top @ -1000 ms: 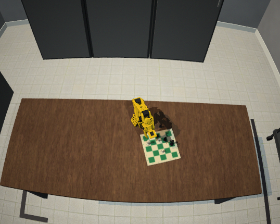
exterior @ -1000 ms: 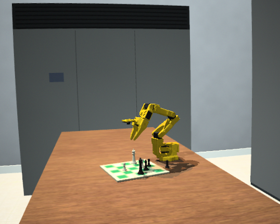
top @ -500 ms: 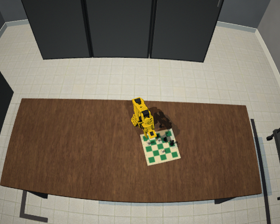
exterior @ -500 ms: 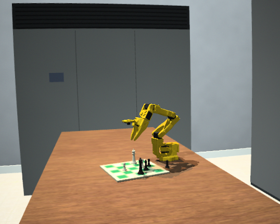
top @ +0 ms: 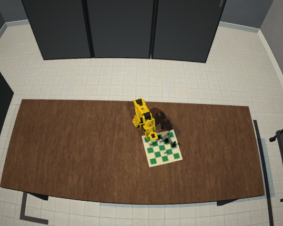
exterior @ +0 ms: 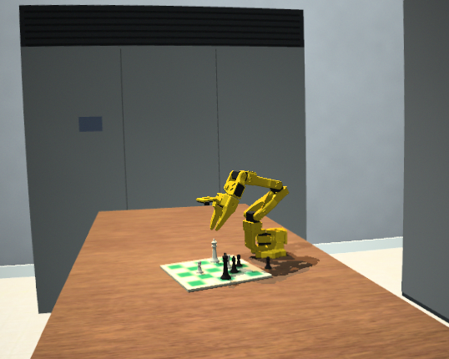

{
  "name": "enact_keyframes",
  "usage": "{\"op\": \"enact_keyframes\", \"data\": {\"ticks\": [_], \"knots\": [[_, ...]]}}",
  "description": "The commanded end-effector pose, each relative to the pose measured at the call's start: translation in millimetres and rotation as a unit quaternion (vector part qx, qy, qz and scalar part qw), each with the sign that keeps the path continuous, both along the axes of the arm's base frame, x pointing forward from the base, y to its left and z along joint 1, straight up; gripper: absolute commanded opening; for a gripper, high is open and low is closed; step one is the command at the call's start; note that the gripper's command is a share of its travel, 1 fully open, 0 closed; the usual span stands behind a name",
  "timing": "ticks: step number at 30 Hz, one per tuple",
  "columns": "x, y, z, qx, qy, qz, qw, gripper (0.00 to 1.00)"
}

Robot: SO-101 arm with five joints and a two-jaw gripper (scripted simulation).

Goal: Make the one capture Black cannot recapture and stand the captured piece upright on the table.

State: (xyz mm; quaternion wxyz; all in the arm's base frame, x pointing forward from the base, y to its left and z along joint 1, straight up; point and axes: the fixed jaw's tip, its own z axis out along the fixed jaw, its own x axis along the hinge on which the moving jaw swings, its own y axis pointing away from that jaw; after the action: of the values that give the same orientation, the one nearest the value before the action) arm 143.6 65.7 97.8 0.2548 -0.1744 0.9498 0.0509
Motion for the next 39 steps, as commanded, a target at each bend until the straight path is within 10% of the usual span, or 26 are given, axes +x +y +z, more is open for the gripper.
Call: {"op": "enact_keyframes", "data": {"ticks": [1,22,39], "knots": [[1.5,-1,-6.7,0.002,-0.007,-0.002,1.000,0.12],[2.3,-1,-52.6,0.002,-0.007,-0.002,1.000,0.12],[2.0,-1,-59.2,0.002,-0.007,-0.002,1.000,0.12]]}}
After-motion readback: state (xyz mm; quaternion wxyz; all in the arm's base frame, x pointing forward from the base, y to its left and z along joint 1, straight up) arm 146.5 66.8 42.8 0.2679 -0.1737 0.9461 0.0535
